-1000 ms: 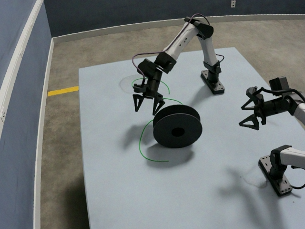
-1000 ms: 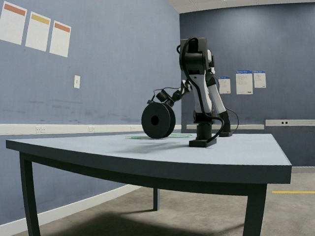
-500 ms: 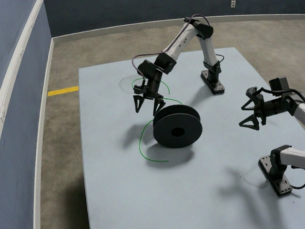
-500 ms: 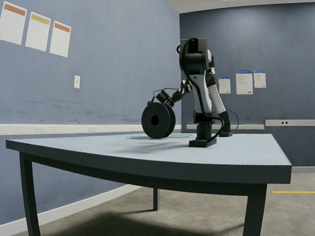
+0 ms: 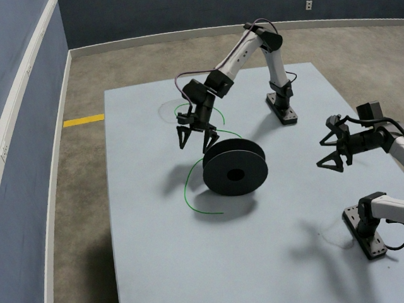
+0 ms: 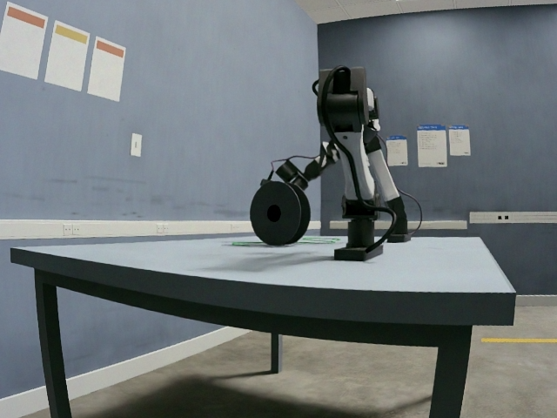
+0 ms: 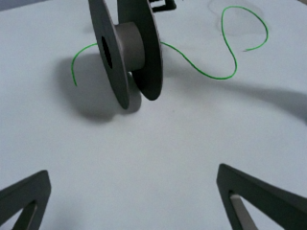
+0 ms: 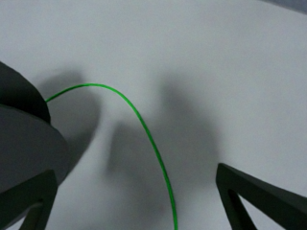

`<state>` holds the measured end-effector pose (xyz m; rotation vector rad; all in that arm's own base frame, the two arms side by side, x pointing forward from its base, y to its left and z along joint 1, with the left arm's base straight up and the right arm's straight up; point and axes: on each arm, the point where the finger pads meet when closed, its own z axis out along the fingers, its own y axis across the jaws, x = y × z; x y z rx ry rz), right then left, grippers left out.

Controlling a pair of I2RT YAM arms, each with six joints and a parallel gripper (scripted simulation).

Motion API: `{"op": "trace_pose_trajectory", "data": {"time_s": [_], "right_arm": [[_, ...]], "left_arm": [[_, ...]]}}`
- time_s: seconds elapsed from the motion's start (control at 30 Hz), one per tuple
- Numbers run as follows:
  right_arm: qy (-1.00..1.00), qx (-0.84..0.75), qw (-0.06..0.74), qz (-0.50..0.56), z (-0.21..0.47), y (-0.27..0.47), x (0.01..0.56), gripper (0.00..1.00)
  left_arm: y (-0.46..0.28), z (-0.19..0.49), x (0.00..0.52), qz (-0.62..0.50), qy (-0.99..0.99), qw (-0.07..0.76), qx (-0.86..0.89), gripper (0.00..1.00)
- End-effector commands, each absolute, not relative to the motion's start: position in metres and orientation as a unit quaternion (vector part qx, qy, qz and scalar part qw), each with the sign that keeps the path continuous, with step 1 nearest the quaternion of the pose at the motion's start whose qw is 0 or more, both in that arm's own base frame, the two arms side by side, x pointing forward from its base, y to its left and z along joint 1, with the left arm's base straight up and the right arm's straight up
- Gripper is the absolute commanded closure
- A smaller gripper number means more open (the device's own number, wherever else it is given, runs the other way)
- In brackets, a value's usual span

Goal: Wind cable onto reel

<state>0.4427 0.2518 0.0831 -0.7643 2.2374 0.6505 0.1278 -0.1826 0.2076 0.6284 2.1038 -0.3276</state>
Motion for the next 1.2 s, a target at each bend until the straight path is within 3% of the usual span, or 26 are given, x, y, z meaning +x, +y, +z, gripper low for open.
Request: {"op": "trace_pose_trajectory", "data": {"time_s": [0.0,0.5,1.17], "right_arm": [[0.845,-0.292,0.373,0.248,0.121,0.254,0.452,0.00],[0.836,-0.280,0.413,0.229,0.193,0.247,0.457,0.00],[0.787,-0.229,0.545,0.179,0.420,0.191,0.389,0.00]], "left_arm": [[-0.186,0.217,0.127,-0.136,0.847,0.443,0.260,0.00],[-0.201,0.264,0.116,-0.183,0.831,0.438,0.290,0.00],[-0.214,0.412,0.079,-0.325,0.741,0.449,0.379,0.00]]}}
